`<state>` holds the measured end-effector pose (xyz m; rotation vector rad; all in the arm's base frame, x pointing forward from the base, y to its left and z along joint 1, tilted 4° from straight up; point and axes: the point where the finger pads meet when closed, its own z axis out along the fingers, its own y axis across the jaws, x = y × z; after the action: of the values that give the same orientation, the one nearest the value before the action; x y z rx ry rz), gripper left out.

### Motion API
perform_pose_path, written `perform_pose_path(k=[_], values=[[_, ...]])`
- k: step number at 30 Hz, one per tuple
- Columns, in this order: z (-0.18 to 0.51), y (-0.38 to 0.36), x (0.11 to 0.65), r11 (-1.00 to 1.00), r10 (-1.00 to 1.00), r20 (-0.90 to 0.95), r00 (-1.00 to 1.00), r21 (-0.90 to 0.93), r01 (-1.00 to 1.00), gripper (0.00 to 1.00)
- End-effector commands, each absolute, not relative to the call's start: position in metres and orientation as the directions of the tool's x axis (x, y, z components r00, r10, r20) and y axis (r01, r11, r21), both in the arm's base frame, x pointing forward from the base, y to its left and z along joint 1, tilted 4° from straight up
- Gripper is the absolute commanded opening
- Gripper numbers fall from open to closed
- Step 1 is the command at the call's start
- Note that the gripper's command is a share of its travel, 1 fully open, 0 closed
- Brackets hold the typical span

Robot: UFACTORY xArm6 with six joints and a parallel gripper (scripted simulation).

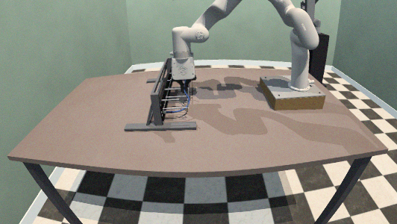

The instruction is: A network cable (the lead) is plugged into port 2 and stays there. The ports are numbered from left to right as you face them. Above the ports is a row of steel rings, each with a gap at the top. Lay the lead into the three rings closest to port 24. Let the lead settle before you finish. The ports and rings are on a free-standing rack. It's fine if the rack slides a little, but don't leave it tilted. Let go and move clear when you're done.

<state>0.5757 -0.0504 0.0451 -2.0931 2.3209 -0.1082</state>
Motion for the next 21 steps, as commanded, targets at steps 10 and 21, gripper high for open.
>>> perform_pose_path(k=[10, 21], values=[[0.049, -0.052, 0.592, 0.102, -0.994, 0.035, -0.104, -0.067, -0.993, 0.00], [0.050, -0.053, 0.606, 0.102, -0.994, 0.035, -0.104, -0.067, -0.993, 0.00]])
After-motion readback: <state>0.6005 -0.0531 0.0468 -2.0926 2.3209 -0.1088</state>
